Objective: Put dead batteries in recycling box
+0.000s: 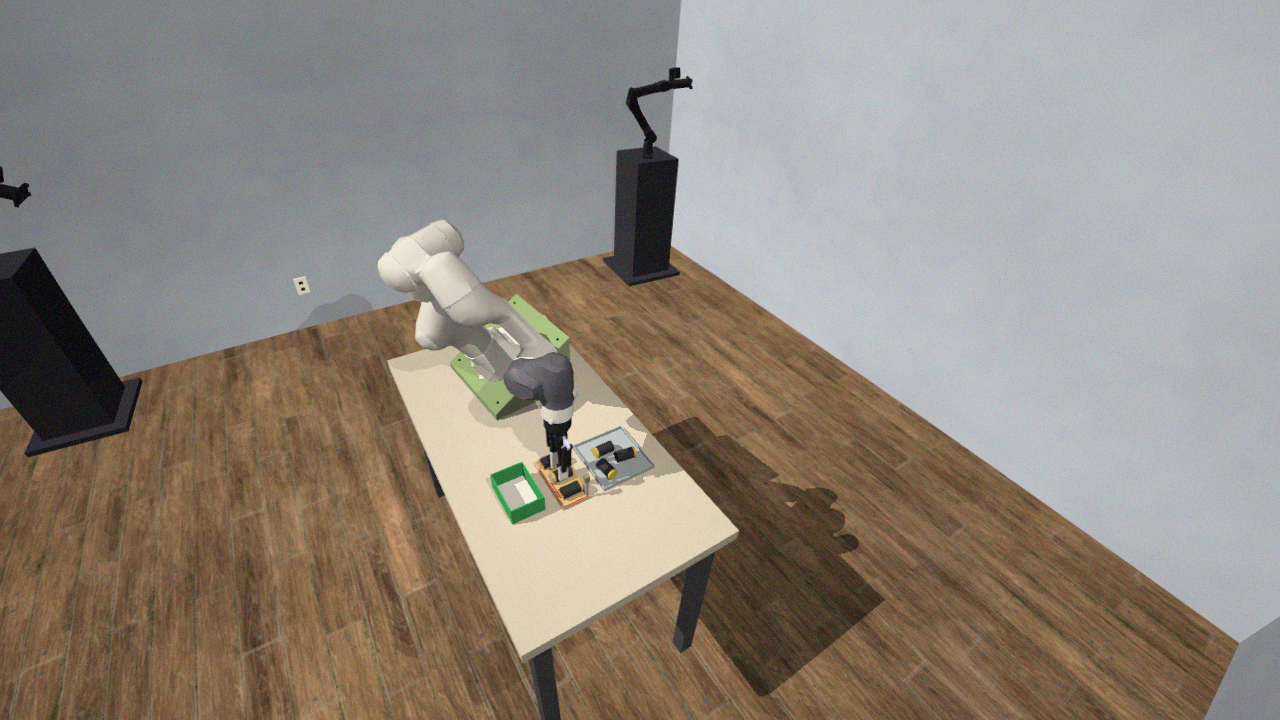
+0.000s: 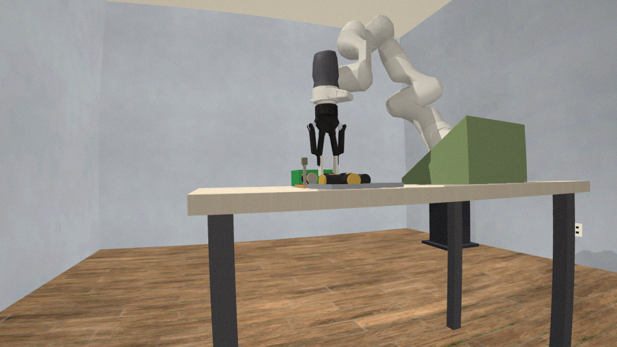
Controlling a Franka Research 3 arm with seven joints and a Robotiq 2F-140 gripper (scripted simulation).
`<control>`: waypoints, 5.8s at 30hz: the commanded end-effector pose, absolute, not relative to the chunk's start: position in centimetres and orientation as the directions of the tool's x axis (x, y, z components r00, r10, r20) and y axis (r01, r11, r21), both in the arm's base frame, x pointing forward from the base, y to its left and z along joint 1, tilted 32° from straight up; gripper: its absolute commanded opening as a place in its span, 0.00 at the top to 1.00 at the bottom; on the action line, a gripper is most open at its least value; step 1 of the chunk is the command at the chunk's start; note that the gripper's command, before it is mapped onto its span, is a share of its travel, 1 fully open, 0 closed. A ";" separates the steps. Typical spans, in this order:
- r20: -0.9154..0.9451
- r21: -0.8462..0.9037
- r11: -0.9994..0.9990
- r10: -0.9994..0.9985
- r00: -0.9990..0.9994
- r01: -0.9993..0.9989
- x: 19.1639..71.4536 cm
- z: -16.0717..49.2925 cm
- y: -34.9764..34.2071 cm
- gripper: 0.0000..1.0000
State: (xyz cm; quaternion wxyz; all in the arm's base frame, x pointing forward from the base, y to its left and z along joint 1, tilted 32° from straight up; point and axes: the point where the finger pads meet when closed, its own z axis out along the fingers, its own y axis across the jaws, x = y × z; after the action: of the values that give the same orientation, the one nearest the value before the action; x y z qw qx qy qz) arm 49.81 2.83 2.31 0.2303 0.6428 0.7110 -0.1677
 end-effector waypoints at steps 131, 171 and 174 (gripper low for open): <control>-0.529 0.071 0.122 0.846 -0.066 0.990 42.7 -0.2 22.9 0.84; -0.527 0.085 0.099 0.849 -0.040 0.991 41.7 -6.4 24.2 0.84; -0.527 0.085 0.099 0.849 -0.040 0.991 42.0 -8.1 23.1 0.84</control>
State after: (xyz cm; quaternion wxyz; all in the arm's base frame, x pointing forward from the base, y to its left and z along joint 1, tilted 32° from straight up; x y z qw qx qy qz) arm 41.43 23.25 -6.47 0.2351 0.6495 0.7031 -0.1687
